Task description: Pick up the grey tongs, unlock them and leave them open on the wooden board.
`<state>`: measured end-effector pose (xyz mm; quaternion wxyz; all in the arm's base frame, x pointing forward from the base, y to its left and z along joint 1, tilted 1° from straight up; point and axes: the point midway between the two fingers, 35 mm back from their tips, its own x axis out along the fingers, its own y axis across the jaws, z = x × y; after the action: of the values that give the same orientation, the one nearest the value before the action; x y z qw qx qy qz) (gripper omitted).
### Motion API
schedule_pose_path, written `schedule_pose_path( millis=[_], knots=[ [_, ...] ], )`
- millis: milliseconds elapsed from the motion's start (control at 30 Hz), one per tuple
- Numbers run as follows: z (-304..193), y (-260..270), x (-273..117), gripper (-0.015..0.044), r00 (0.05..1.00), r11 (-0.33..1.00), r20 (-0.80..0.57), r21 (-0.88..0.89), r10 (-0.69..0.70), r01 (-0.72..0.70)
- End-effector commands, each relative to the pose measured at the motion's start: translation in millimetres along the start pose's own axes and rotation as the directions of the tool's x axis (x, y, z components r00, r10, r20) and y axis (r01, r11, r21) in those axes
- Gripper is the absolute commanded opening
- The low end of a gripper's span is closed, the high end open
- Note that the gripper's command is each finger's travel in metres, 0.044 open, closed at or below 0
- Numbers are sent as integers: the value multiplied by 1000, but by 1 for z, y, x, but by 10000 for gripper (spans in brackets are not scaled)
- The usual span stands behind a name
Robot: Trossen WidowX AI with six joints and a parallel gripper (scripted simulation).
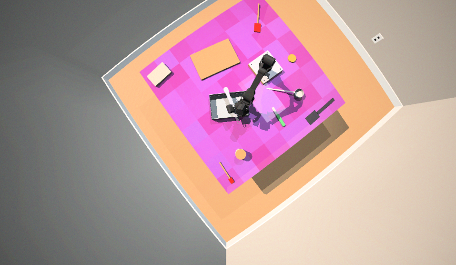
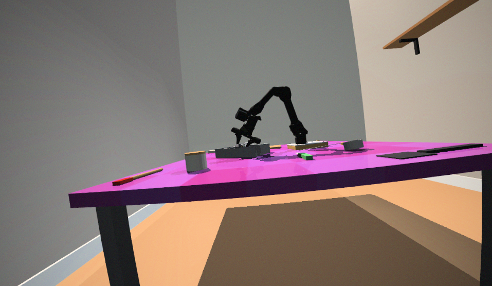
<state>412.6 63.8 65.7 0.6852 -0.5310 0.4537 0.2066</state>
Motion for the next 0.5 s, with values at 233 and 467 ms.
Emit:
schedule_pose_path(
  millis=[233, 467],
  knots=[
    [-2, 2, 20, 260, 1000, 1000, -1, -5, 5, -5],
    [-2, 1, 19, 208, 1000, 1000, -2, 0, 1, -1]
  ],
)
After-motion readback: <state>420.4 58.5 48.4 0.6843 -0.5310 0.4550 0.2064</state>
